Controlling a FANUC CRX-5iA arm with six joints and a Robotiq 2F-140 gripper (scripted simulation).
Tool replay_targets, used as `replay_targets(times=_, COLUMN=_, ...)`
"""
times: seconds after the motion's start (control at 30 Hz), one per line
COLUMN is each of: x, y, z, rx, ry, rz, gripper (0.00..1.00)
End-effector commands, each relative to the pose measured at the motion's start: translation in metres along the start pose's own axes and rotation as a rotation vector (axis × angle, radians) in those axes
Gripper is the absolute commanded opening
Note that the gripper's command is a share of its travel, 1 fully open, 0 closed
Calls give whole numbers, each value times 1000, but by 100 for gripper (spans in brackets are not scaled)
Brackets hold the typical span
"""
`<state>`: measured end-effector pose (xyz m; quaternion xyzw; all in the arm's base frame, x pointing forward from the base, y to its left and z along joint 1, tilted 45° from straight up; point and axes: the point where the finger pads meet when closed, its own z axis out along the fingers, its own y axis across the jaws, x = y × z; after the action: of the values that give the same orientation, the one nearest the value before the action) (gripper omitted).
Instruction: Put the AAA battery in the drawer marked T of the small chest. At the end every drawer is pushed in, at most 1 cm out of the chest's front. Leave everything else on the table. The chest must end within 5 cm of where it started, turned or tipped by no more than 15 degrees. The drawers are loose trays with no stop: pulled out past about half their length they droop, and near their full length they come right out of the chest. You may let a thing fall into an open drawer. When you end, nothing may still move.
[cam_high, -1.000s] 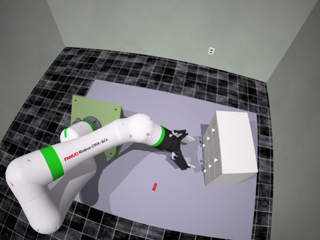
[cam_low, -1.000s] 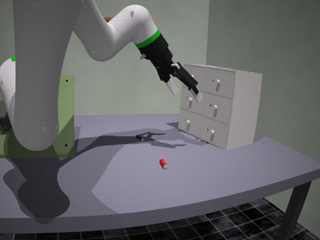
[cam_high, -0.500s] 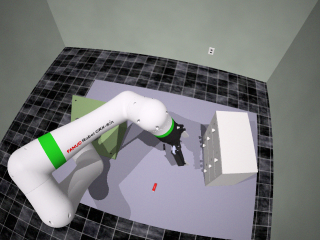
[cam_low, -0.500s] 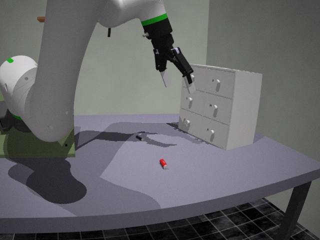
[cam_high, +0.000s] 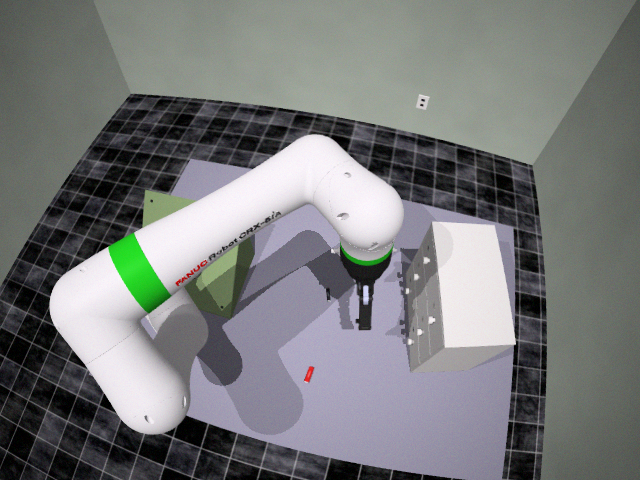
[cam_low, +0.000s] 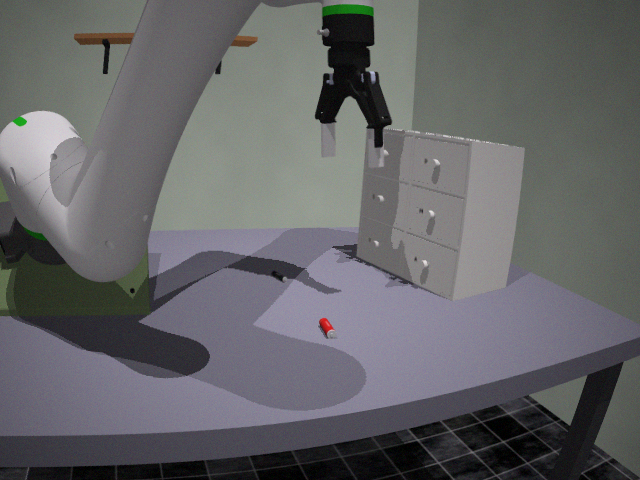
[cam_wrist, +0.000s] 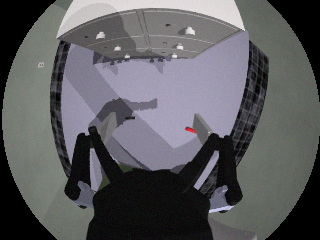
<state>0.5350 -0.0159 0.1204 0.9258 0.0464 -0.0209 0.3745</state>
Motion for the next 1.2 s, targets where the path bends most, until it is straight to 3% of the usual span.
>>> replay_targets(times=0.0, x=-3, y=2, z=-5, rx=-3, ry=-70, rz=2, gripper=100)
replay_targets(times=1.17, x=-6, y=2, z=-9, rx=-3, ry=-105, rz=2, gripper=100)
